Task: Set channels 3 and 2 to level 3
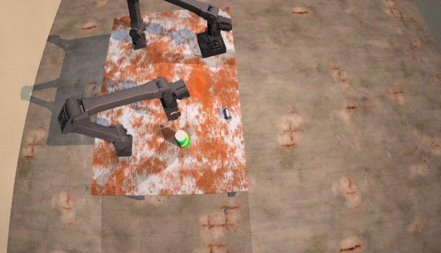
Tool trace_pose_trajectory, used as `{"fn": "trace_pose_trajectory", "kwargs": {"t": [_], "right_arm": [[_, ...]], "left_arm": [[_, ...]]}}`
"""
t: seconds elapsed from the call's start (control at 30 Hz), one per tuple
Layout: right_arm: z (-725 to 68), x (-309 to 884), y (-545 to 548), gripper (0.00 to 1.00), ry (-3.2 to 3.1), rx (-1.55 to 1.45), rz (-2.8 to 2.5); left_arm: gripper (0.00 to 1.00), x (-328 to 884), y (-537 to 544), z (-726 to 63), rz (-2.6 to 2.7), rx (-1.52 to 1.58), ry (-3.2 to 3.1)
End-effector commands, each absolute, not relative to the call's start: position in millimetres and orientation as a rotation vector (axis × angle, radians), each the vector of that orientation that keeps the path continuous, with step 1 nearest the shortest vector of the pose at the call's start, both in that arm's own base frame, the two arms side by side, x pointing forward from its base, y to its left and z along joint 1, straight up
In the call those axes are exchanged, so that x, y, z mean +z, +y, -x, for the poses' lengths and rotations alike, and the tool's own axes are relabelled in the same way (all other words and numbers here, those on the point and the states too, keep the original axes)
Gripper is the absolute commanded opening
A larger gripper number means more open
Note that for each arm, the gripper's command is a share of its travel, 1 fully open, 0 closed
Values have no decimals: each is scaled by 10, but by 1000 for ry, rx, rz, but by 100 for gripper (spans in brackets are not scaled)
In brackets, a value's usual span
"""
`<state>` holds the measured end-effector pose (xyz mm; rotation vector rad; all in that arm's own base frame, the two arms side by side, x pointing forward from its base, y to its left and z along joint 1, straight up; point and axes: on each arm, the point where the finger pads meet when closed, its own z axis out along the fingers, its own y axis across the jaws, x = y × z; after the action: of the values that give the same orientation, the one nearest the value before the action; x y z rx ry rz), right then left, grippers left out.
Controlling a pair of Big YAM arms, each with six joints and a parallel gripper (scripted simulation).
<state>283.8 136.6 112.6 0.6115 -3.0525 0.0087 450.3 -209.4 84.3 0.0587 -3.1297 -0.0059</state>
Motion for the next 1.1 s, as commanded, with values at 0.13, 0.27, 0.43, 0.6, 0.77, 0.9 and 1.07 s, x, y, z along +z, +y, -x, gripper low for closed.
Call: {"fn": "trace_pose_trajectory", "kwargs": {"t": [0.13, 0.27, 0.43, 0.6, 0.77, 0.9, 1.07], "right_arm": [[-2942, 1236, 1416, 100, -3084, -4, -618], [-2942, 1236, 1416, 100, -3084, -4, -618], [-2942, 1236, 1416, 100, -3084, -4, -618], [-2942, 1236, 1416, 100, -3084, -4, -618], [-2942, 1236, 1416, 100, -3084, -4, -618], [-2942, 1236, 1416, 100, -3084, -4, -618], [-2942, 1236, 1416, 100, -3084, -4, -618]], "left_arm": [[0, 1382, -2198, -4688, -72, 50, -3207], [0, 1186, -2161, -4608, -71, 15, -3164], [0, 1226, -2163, -4612, -71, 22, -3172], [0, 1226, -2163, -4613, -71, 22, -3172], [0, 1183, -2014, -4523, -67, 19, -3171], [0, 1177, -1874, -4401, -63, 23, -3177], [0, 1391, -1955, -4579, -60, 63, -3228]]}}
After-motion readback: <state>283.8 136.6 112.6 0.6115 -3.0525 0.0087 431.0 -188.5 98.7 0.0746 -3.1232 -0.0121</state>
